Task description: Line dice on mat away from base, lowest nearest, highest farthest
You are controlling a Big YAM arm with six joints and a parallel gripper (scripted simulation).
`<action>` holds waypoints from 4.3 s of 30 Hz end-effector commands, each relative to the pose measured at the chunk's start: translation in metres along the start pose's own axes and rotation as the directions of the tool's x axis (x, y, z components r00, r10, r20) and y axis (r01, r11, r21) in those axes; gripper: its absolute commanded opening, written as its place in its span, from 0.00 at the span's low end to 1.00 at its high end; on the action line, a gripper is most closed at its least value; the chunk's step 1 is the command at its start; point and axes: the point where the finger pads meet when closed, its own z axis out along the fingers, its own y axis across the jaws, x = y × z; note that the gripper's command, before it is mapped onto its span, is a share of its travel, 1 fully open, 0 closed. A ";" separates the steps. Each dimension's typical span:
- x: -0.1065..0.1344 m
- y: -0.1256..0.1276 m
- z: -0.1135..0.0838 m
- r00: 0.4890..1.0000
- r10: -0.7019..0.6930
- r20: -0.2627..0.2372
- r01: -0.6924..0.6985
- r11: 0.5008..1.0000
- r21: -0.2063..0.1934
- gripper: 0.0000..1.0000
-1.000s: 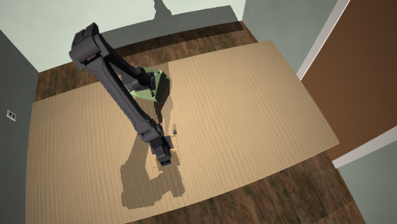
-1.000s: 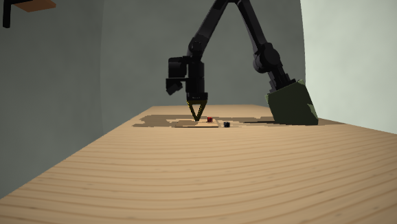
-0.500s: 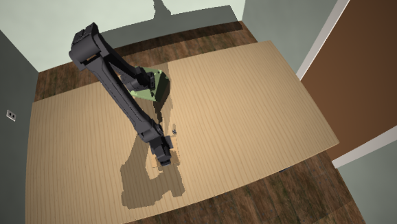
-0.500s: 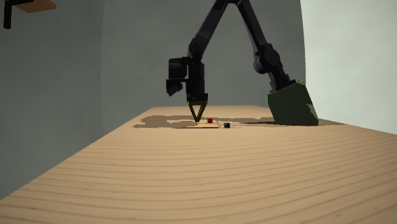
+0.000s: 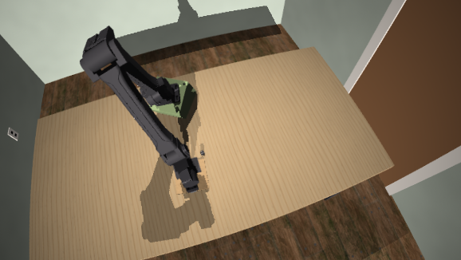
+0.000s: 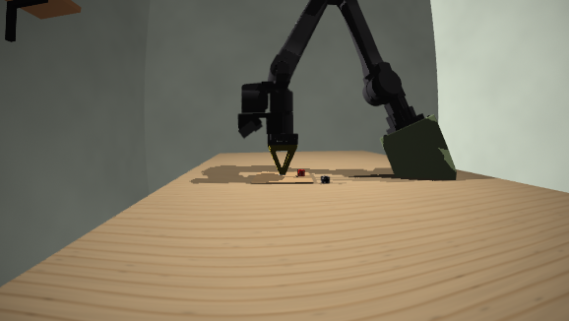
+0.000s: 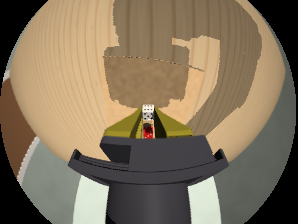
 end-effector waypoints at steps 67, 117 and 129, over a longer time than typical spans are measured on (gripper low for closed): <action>-0.010 -0.006 0.002 0.999 0.010 0.031 -0.010 1.000 0.001 0.11; -0.010 -0.006 0.002 0.999 0.010 0.031 -0.010 1.000 0.001 0.30; -0.014 -0.001 -0.014 0.999 0.014 0.038 -0.014 1.000 -0.004 0.30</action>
